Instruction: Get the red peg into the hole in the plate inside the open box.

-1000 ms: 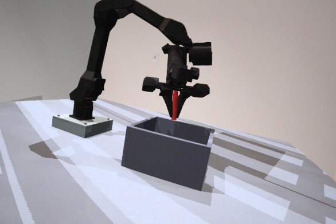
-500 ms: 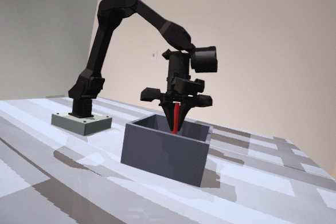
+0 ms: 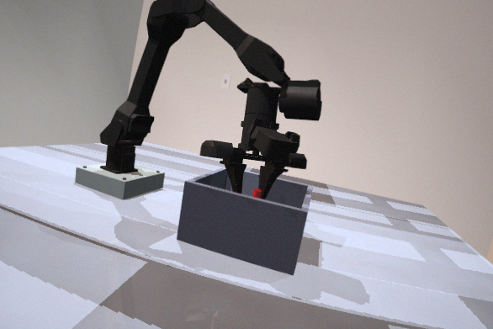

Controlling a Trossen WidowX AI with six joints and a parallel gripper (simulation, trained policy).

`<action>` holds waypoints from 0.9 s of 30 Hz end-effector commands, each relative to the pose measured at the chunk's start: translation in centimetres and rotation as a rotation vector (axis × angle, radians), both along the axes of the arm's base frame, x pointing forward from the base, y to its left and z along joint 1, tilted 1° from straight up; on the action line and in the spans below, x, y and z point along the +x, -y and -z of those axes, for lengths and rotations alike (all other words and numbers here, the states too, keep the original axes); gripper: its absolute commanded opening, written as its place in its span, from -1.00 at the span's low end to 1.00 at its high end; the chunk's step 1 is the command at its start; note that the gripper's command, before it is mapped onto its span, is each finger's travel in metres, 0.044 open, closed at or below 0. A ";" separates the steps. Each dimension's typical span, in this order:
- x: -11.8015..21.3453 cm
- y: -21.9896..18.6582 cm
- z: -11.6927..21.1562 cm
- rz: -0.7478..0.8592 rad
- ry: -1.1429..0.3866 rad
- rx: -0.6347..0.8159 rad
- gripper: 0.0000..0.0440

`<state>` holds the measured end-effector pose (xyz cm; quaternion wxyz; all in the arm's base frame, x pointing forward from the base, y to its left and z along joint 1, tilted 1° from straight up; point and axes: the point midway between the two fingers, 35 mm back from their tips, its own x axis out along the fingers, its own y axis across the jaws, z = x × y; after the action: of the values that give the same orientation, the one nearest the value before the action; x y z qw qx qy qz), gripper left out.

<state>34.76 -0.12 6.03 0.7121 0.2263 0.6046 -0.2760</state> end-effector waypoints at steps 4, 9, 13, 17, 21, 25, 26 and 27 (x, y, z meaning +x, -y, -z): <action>3.2 0.4 -1.2 -0.001 0.055 0.039 0.54; 4.7 0.2 -2.0 -0.007 0.045 0.078 1.00; 5.8 -0.2 -2.7 -0.017 0.047 0.113 1.00; 6.9 -0.8 -3.6 -0.029 0.055 0.144 1.00; 8.1 -1.5 -4.4 -0.040 0.072 0.170 1.00; 9.2 -2.2 -5.1 -0.054 0.096 0.191 1.00; 9.4 -2.4 -5.3 -0.058 0.103 0.196 1.00; 9.7 -2.6 -5.5 -0.062 0.110 0.201 1.00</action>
<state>40.12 -0.37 9.14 0.6803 0.2630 0.6414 -0.2382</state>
